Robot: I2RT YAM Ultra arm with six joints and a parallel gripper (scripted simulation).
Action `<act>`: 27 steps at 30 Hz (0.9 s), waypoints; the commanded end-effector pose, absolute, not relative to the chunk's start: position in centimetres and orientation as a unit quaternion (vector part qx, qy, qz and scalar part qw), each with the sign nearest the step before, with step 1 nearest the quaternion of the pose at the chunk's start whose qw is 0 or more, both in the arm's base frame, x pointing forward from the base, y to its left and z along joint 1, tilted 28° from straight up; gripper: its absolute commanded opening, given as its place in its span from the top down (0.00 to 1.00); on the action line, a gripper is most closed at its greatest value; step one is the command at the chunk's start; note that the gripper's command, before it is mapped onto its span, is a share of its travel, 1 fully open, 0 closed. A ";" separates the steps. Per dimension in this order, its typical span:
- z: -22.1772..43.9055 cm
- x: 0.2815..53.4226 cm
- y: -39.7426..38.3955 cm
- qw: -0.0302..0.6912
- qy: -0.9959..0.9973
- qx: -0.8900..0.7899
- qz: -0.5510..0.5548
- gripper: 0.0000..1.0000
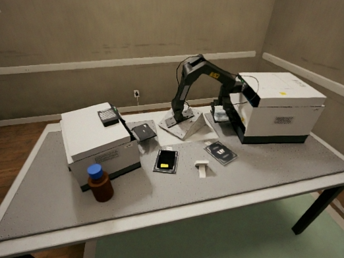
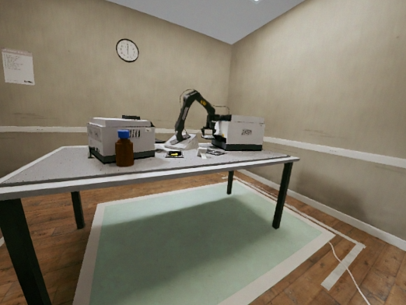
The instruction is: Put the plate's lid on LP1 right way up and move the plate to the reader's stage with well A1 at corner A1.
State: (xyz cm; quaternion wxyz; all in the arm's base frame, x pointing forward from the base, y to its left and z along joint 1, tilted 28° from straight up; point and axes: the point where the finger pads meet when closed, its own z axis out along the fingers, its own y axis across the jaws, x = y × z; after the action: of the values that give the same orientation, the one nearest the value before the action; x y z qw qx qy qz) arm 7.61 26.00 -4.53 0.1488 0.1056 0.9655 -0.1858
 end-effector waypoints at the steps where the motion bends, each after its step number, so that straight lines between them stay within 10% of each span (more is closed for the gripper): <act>1: -4.3 7.7 26.1 0.153 0.966 0.102 -0.182 0.00; 27: -1.7 7.2 27.6 0.158 0.968 0.102 -0.167 0.00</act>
State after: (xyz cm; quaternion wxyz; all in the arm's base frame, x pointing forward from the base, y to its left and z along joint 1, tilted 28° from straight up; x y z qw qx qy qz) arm 7.44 25.88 -3.69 0.1498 0.1033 0.9644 -0.1920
